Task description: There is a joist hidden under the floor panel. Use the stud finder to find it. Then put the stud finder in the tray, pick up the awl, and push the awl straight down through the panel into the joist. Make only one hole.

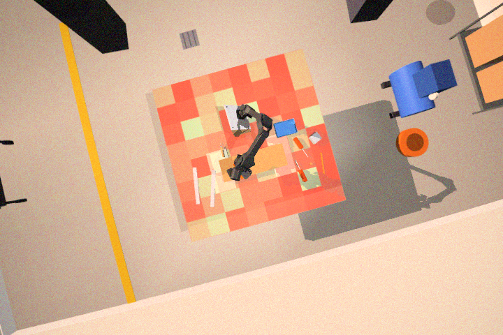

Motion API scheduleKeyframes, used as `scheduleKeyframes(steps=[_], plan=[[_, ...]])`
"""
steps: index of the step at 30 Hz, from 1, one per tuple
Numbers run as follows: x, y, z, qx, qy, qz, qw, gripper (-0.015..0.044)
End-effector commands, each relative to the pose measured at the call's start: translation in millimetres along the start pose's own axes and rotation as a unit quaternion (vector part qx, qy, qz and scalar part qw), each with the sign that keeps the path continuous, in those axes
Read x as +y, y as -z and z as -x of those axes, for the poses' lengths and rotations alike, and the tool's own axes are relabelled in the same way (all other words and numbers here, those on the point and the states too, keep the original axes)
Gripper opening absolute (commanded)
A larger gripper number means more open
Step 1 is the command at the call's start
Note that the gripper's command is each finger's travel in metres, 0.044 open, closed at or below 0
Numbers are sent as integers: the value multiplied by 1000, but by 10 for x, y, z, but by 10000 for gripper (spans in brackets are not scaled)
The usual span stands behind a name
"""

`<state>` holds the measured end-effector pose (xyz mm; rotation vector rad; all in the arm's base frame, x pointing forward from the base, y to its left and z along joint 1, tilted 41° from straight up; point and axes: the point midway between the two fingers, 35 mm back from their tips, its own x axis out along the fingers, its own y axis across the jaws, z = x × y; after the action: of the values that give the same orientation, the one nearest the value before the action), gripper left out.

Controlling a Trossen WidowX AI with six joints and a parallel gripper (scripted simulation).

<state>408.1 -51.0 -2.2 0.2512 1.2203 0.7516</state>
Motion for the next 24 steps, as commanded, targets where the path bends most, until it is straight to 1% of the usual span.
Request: scheduleKeyframes(steps=[1,12,24], plan=[[284,-134,4,-2,-1,33,999,0],[1138,-374,-53,1,-10,134,991,0],[2087,-404,-89,-2,-31,242,970,0]])
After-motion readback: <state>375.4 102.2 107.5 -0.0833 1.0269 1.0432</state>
